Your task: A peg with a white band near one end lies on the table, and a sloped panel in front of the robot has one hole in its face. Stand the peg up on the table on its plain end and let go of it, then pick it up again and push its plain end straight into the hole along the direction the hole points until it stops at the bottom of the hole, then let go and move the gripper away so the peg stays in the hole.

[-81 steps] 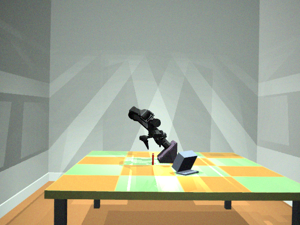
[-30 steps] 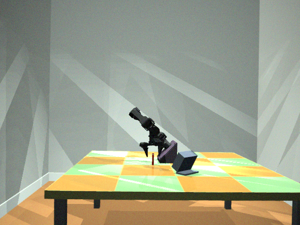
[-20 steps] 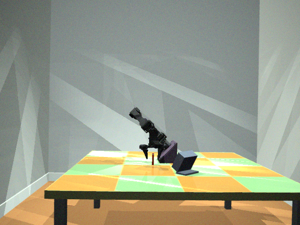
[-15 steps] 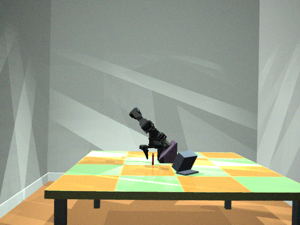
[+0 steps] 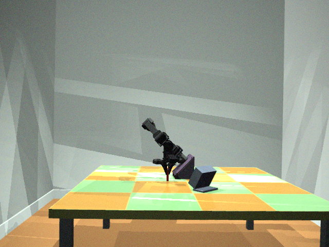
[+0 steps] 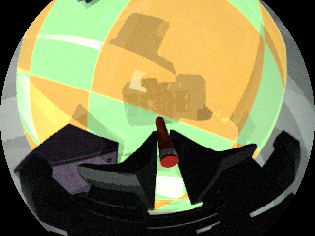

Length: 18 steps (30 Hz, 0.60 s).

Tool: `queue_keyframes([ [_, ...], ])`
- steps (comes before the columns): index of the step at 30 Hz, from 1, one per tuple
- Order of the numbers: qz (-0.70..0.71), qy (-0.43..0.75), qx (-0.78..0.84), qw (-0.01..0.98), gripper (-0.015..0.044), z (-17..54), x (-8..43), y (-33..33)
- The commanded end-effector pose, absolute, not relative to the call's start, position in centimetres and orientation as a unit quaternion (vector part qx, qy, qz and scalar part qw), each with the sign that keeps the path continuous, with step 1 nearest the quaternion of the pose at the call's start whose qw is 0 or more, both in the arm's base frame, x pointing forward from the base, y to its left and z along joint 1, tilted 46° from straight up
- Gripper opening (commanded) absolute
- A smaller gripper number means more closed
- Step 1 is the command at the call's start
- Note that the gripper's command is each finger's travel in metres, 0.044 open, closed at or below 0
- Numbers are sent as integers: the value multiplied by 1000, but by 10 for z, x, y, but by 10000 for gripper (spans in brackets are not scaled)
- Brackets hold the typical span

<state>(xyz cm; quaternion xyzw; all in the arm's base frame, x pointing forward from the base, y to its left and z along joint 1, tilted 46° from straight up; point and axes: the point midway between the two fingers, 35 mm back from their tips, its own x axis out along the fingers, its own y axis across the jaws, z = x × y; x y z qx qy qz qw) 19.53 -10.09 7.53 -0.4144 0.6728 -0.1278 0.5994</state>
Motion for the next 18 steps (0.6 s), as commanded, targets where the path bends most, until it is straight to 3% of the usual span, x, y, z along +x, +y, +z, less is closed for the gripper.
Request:
queue_keyframes([
  [1,-129,673,-414,600,39,76,195,-101],
  [6,-128,673,-414,600,0,76,195,-100],
  [18,-123,674,-411,601,0,95,196,-76],
])
